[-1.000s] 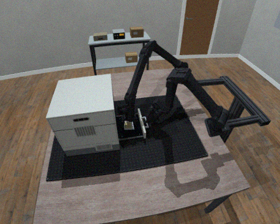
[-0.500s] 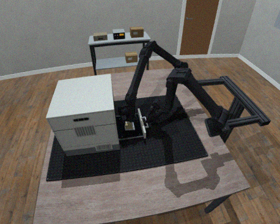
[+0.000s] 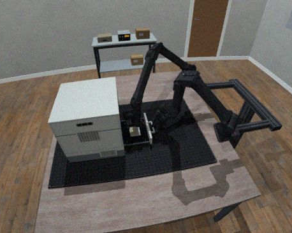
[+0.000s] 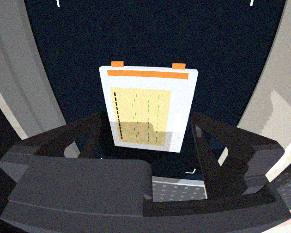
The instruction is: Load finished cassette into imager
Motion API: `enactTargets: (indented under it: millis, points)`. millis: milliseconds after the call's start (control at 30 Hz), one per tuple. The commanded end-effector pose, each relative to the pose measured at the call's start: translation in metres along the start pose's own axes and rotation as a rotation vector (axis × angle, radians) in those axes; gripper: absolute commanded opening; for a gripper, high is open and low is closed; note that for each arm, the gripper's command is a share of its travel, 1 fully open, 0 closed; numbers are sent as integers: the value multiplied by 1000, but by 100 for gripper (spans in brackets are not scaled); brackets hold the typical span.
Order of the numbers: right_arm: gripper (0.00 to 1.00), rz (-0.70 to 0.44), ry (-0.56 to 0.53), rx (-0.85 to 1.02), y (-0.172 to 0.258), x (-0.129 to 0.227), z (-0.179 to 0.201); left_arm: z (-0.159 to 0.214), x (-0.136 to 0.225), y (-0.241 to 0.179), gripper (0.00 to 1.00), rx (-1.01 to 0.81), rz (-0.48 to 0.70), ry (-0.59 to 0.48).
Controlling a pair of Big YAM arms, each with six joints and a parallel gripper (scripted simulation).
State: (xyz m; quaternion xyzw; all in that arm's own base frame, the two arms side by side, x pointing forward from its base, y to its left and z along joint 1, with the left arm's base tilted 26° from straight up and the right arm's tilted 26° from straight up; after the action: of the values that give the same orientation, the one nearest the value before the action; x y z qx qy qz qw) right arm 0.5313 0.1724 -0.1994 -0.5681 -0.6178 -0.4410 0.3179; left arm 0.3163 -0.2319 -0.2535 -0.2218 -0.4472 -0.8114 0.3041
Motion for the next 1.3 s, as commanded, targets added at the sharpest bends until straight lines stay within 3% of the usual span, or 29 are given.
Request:
enactTargets:
  millis: [0, 100, 133, 400, 533, 633, 733, 1067, 1267]
  points:
    - [100, -39, 17, -11, 21, 34, 8, 0, 0, 13, 35, 16, -14, -2]
    - [100, -17, 5, 6, 8, 42, 6, 2, -3, 9, 35, 22, -8, 4]
    - [100, -16, 5, 6, 7, 45, 5, 2, -3, 9, 24, 22, -8, 4]
    - [100, -14, 9, 6, 5, 84, 5, -3, 1, 8, 0, 14, -15, -4]
    - [100, -34, 17, -5, 7, 87, 6, -3, 1, 8, 0, 14, -15, -4]
    - [100, -19, 7, -17, 3, 65, 4, -3, 1, 8, 4, 14, -15, -4]
    - [100, -30, 14, -17, 19, 88, 4, -3, 1, 8, 4, 14, -15, -4]
    - [100, -12, 9, 6, -11, 122, 1, -3, 1, 8, 4, 14, -15, -4]
    - [100, -36, 23, -8, 2, 173, 6, -3, 1, 8, 4, 14, -15, -4]
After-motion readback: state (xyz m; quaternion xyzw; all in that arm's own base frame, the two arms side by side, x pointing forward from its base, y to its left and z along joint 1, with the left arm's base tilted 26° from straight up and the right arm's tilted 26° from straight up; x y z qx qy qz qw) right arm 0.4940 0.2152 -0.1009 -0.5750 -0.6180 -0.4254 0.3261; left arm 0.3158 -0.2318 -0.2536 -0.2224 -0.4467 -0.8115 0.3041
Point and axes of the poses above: on each arm, the point where the finger pads meet when closed, its own x axis back along the fingers, its own y axis across the jaws, z = x × y, the point moved 10 cm from there along x, back along the fingers, and after that the axes turned 6 degrees about -x, right-handed, at the moved point
